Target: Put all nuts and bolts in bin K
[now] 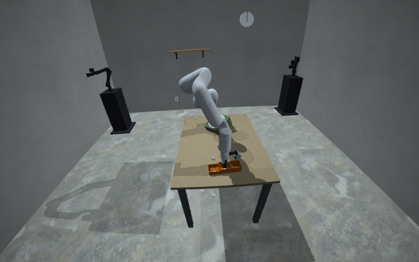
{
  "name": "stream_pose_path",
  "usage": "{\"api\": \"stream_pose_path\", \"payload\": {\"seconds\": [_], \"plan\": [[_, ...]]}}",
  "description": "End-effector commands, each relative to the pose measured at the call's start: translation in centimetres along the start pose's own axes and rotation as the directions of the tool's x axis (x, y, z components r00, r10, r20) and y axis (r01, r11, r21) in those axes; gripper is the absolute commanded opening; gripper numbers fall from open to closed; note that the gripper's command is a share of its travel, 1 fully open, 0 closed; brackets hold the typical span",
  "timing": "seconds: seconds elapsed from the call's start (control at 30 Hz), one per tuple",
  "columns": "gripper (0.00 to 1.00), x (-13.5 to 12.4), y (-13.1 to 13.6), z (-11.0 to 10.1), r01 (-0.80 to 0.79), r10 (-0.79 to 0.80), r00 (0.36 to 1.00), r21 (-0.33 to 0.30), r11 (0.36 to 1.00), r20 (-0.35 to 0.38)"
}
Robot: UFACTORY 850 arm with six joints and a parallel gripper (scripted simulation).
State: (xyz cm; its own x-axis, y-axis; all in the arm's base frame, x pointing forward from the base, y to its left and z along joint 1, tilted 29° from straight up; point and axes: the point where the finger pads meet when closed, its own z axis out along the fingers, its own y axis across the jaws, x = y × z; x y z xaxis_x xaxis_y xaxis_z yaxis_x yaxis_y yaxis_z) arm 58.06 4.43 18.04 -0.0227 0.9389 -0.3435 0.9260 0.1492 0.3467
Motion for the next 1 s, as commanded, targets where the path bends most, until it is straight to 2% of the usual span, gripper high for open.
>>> {"api": "stream_pose_path", "payload": {"seconds": [0.0,0.7,0.9,0.97], "plan": [[0.29,0.0,0.1,-0.1,0.000,0.000,1.000,-0.001,1.000,0.000],[0.29,0.0,0.1,-2.0,0.000,0.000,1.000,-0.001,1.000,0.000],[0.29,0.0,0.1,-2.9,0.000,0.000,1.000,-0.001,1.000,0.000],[0.29,0.0,0.1,-3.9,0.000,0.000,1.000,-0.001,1.000,0.000]]}}
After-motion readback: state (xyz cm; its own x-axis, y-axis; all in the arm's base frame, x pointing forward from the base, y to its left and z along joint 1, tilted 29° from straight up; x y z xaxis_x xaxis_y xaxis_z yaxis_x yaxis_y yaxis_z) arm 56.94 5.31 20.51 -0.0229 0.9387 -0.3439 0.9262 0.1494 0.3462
